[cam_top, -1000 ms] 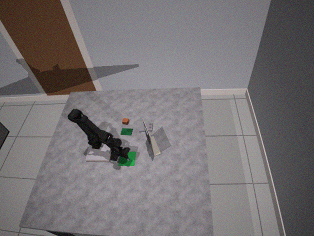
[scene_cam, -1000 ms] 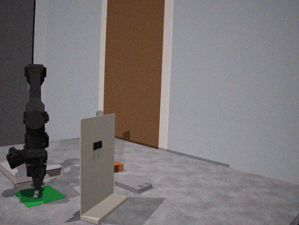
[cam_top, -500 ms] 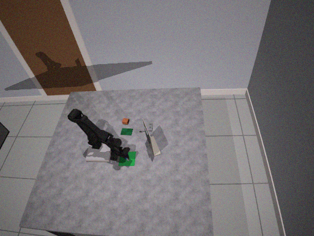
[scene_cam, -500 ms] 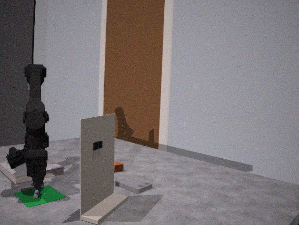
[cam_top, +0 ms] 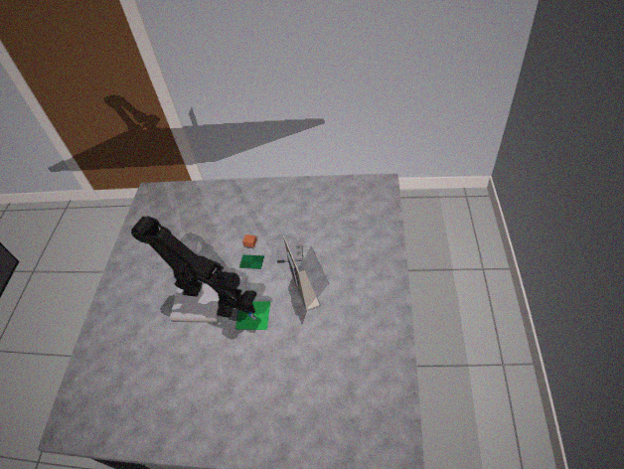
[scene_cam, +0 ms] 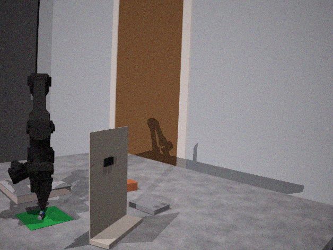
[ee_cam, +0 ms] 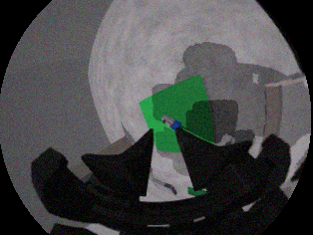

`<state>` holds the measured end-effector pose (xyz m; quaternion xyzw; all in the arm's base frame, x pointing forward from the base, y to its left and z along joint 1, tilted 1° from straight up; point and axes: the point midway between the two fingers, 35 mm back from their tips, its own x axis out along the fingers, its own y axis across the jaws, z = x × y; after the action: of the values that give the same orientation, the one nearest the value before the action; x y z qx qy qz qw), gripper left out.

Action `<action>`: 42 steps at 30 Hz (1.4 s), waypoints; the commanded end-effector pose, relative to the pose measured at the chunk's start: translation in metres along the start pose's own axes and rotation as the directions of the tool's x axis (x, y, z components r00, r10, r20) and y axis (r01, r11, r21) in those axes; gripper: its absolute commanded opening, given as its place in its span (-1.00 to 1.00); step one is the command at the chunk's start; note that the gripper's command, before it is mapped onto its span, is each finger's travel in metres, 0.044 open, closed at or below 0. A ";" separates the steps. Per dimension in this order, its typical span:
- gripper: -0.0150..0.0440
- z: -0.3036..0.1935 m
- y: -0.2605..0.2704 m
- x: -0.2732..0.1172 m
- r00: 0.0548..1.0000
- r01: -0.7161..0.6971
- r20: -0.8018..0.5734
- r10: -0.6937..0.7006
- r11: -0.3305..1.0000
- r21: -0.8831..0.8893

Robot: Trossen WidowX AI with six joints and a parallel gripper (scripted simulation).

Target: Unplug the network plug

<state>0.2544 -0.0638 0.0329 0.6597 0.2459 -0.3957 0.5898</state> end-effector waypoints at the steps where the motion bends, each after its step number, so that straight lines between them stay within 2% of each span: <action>1: 0.04 0.000 0.002 -0.005 1.000 -0.007 0.004 0.007 1.000 0.003; 42: 0.04 -0.002 0.022 -0.044 1.000 -0.003 0.001 0.003 1.000 0.002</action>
<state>0.2468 -0.0586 0.0729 0.6590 0.2495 -0.3965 0.5884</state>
